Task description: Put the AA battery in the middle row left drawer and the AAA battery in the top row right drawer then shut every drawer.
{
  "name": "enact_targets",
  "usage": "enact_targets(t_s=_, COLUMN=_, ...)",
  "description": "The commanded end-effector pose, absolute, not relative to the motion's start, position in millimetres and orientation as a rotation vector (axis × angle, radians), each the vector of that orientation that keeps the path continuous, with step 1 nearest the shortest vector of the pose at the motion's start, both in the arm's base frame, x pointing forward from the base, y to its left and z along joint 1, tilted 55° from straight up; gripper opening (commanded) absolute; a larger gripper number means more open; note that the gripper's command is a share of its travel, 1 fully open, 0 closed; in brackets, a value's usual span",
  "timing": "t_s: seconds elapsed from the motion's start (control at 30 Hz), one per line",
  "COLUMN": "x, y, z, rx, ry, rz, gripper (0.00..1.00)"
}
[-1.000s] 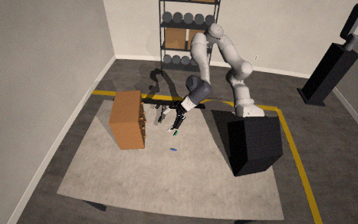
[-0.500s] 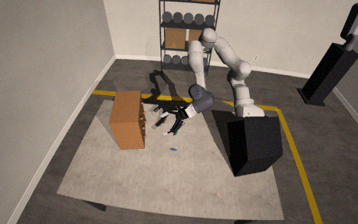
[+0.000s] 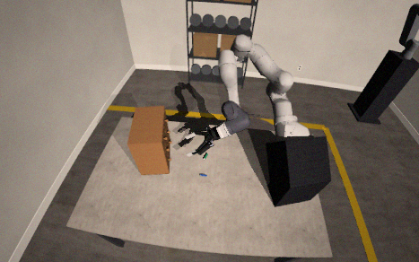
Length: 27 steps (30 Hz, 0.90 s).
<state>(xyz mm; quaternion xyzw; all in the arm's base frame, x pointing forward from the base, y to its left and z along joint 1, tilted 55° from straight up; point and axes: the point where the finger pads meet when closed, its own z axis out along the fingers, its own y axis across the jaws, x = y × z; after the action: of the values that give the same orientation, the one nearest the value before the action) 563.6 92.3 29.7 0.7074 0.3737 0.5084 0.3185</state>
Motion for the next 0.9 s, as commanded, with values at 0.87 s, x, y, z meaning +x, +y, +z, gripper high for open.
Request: enact_targets(t_s=0.87, x=569.9, y=94.0, z=29.9, rx=1.876, ry=0.958, rz=1.367, gripper=0.2)
